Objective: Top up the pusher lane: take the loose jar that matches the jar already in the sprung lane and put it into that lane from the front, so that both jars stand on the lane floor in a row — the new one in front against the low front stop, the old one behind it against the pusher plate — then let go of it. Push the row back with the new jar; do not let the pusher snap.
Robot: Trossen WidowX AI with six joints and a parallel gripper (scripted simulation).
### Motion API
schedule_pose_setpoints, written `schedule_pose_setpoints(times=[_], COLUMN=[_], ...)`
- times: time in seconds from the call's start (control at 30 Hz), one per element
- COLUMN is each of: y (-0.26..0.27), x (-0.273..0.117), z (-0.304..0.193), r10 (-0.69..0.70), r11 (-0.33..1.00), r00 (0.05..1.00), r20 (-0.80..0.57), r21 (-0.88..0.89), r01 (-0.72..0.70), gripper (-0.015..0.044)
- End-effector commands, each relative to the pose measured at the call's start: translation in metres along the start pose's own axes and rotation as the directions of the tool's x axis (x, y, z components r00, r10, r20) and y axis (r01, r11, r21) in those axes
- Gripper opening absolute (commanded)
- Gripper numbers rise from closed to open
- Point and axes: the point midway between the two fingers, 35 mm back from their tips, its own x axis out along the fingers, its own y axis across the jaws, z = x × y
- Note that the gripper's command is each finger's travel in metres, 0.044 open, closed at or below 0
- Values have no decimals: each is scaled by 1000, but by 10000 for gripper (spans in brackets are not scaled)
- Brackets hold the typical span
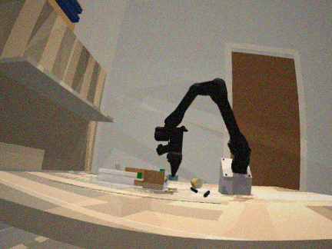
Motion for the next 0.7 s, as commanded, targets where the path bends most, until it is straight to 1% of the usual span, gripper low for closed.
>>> schedule_pose_setpoints(times=[0.0,0.67], y=[0,0], x=[1,1], z=[1,8], r10=[5,4], r11=[1000,1000], r00=[1000,1000], r20=[4,4], r21=[6,5], r01=[-5,-5], gripper=[0,0])
